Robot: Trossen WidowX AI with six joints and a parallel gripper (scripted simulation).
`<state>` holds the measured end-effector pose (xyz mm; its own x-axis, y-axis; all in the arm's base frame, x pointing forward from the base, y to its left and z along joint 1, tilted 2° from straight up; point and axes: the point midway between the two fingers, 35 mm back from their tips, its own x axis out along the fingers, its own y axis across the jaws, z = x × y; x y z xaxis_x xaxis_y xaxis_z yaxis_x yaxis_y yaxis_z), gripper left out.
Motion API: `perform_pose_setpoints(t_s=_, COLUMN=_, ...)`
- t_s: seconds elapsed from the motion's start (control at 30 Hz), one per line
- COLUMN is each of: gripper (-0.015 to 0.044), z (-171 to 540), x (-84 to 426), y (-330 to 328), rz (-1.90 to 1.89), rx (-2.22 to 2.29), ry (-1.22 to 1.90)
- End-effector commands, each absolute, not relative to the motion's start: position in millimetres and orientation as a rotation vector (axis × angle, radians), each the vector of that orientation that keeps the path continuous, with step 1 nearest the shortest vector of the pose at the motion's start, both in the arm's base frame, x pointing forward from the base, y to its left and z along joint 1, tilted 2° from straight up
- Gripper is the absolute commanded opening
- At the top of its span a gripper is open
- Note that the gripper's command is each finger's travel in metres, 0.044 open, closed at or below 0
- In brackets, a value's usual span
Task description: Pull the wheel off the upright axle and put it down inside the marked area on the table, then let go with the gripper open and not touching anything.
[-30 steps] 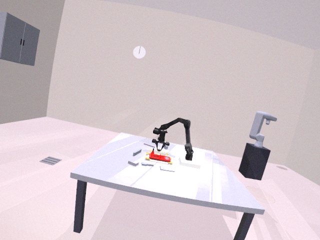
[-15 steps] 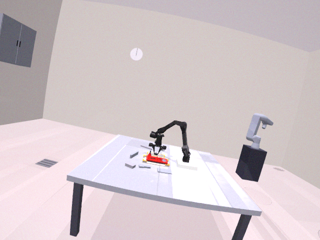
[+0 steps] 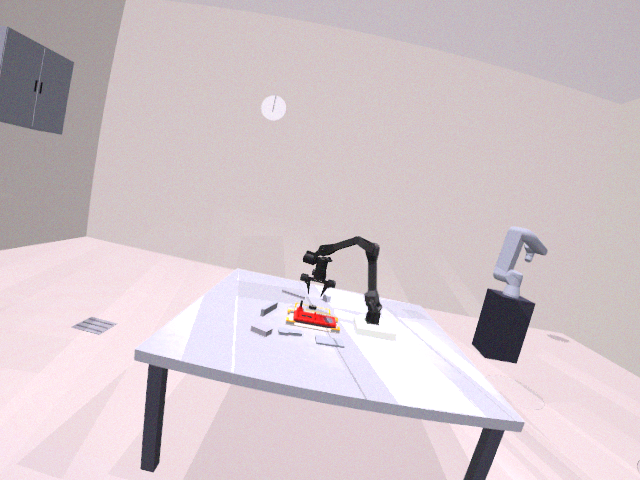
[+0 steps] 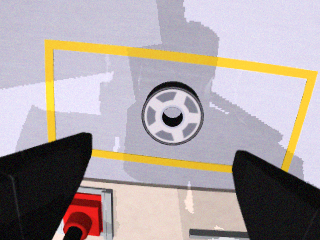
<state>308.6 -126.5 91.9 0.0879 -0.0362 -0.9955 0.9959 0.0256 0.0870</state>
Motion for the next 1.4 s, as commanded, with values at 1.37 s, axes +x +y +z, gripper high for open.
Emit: perform_pose_setpoints(t_s=1.37, gripper=0.044, z=131.1, x=222.3, y=-91.5, rz=-1.153, rx=1.198, ry=1.167)
